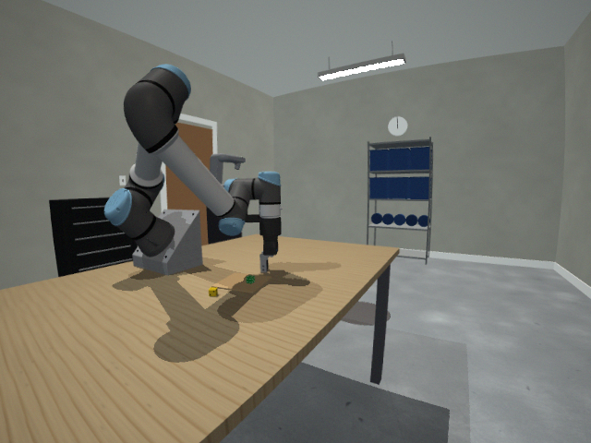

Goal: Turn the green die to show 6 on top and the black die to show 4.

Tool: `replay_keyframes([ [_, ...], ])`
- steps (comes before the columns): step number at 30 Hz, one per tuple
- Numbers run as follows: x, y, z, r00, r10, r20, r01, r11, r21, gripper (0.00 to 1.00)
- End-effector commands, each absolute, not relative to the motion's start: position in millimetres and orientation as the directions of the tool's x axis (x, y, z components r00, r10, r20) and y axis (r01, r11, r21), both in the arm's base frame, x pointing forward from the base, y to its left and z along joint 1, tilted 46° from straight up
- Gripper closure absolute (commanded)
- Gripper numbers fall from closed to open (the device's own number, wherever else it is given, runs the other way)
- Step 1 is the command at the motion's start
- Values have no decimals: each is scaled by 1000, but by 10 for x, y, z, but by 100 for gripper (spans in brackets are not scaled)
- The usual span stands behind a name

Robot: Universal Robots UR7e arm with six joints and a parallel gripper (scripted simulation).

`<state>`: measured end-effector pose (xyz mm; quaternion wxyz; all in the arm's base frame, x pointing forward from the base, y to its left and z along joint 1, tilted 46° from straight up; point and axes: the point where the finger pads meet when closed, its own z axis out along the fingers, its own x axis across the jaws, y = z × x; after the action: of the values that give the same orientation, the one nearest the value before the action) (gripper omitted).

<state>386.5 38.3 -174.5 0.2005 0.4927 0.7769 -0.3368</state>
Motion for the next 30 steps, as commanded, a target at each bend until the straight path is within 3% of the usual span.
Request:
replay_keyframes([
  [1,3868,387,-1742,-434,630,-644,901,288,-325,30],
  [15,3868,387,-1742,-434,630,-644,901,288,-325,30],
  [16,3868,387,-1742,-434,630,-644,901,288,-325,60],
  [30,3868,387,-1742,-434,630,-644,901,288,-325,60],
])
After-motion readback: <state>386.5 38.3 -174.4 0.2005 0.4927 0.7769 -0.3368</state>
